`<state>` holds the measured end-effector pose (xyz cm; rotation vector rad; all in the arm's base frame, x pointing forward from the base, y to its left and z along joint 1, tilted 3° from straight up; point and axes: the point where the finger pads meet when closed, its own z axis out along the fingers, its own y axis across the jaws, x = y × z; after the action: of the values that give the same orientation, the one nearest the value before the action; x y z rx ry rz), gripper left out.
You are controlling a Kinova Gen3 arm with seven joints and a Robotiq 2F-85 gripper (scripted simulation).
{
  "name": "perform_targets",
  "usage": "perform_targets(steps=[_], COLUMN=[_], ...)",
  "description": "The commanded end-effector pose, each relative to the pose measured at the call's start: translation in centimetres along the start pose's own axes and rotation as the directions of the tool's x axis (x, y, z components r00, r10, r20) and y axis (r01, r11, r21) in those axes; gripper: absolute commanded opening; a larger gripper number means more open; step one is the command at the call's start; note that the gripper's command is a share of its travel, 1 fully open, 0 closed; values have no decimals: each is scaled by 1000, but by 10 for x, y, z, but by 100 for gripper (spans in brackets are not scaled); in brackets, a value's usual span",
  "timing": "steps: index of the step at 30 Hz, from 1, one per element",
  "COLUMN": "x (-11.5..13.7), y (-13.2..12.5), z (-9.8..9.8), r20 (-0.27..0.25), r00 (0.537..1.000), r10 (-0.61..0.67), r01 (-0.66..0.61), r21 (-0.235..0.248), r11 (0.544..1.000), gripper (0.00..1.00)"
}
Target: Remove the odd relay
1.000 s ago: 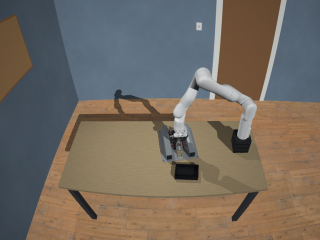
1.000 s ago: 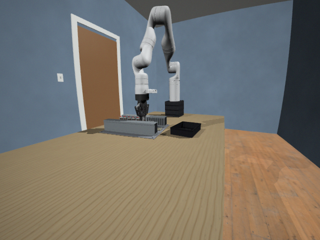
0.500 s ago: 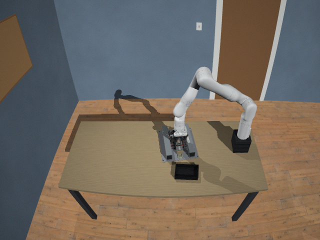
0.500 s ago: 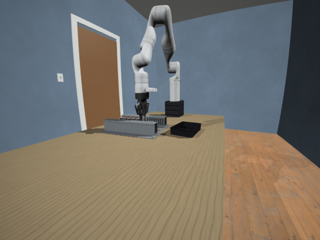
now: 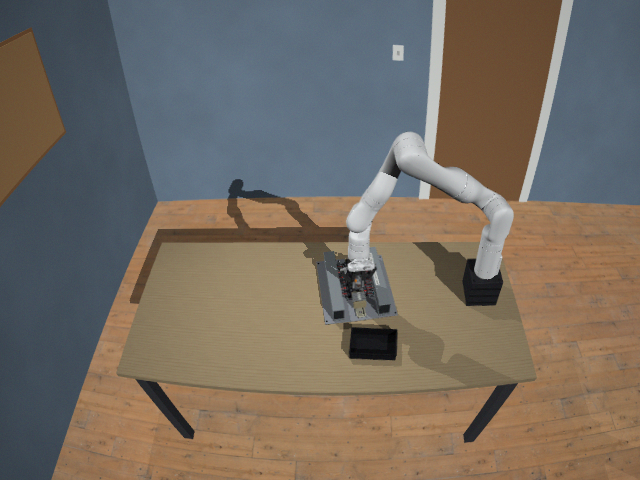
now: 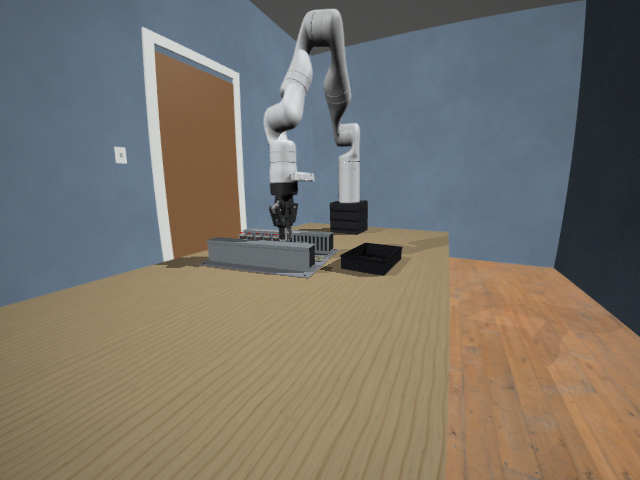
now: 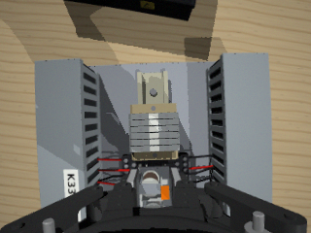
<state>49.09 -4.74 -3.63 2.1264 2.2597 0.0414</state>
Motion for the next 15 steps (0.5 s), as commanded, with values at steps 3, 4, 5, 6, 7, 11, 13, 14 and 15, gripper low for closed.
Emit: perform_targets(steps=[3,4,5,6,7,11,13,14,15], x=[0,0,0,0,0,0,0,0,0], y=[2,2,2,2,2,2,2,2,2], z=[-5,-5,-5,-5,-6,-8,-9,-9,-10], r20=[0,0,0,0,0,0,0,0,0], r00=[1000,1000,1000,1000,1000,1000,1000,1000,1000], r10=[-1,-1,-1,-1,-1,-1,-1,-1,-1], r01=[1,1,1,1,1,1,1,1,1], r21=[-5,-5,-5,-5,-5,-5,-5,-5,-5], r11=[1000,1000,1000,1000,1000,1000,1000,1000,1000], gripper=[0,0,0,0,0,0,0,0,0])
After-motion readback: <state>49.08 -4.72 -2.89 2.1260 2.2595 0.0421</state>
